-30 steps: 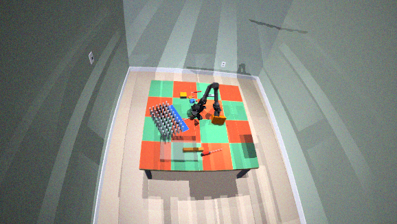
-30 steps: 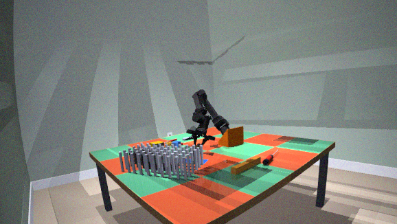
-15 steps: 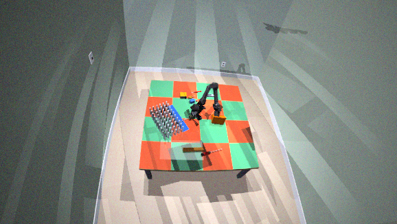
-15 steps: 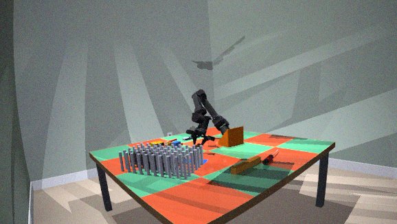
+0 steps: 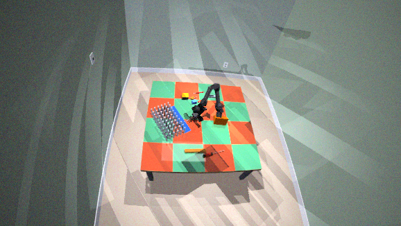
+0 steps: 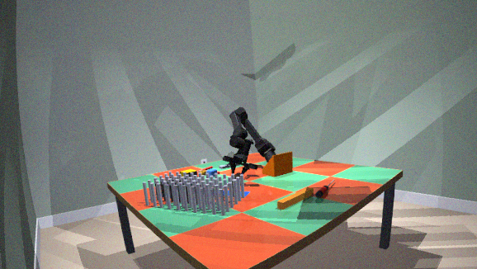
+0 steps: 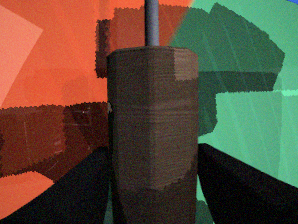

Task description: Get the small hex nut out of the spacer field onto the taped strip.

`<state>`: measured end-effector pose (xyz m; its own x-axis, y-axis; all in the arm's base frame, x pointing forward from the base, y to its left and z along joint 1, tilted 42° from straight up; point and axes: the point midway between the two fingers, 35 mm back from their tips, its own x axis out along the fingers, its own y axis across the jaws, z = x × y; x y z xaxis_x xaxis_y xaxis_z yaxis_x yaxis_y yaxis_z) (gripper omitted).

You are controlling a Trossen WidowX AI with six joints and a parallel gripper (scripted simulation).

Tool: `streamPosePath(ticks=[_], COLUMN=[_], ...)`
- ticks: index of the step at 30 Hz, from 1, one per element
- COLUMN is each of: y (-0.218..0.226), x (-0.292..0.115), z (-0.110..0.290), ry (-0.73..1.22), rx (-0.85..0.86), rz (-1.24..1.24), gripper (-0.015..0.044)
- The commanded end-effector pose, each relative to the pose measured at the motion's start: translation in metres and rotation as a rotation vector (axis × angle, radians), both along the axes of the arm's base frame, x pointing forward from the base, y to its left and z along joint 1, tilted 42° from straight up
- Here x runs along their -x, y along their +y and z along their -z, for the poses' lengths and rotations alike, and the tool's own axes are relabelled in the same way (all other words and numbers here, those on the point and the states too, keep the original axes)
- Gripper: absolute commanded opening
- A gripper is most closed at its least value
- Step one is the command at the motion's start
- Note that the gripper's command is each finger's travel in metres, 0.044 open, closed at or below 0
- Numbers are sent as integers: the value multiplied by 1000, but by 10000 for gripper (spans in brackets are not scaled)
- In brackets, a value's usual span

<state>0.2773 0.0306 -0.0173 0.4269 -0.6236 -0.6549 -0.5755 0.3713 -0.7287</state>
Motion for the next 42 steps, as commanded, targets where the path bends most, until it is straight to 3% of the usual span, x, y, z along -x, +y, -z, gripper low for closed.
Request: streamPosePath(ticks=[1,42], y=[3,16], x=[-5,-26], z=[-1,8], ry=[-13,-16], rx=[-2,-3], rz=[1,1], gripper=[0,0])
